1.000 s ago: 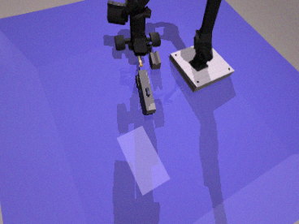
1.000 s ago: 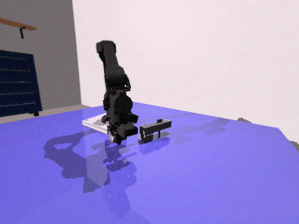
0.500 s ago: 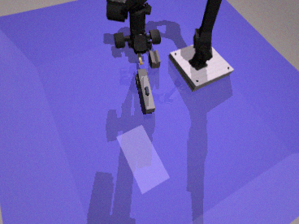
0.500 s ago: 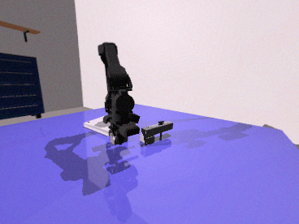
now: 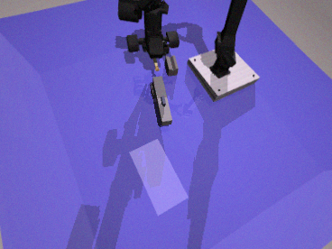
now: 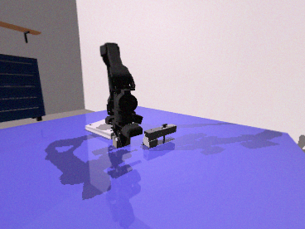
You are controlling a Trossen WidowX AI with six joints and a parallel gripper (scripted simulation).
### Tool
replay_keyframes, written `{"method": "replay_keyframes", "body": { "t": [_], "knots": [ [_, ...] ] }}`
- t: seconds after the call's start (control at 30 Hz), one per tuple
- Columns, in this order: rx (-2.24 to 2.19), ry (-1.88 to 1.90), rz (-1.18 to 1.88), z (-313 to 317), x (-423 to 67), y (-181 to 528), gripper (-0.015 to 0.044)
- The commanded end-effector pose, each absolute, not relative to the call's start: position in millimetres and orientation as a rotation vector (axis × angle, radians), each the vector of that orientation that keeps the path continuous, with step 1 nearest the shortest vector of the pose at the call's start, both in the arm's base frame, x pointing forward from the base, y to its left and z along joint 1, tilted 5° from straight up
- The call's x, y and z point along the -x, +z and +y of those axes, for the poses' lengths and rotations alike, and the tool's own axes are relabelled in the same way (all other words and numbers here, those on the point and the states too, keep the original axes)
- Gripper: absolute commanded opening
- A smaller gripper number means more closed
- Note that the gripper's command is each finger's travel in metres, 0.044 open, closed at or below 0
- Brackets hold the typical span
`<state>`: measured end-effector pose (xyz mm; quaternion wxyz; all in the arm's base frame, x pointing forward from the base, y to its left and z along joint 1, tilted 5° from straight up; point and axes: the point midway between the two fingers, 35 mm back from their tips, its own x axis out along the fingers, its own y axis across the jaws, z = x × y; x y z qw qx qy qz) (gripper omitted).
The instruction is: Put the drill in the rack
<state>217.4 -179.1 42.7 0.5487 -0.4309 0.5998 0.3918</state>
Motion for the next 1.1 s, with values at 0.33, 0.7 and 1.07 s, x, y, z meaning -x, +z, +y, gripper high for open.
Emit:
{"method": "replay_keyframes", "body": {
  "t": [0.33,0.7,1.07],
  "knots": [
    [1.019,0.92,1.422,-178,-218,51,0.0],
    [1.019,0.92,1.422,-177,-218,57,0.0],
    [1.019,0.92,1.422,-177,-218,62,0.0]
  ]
}}
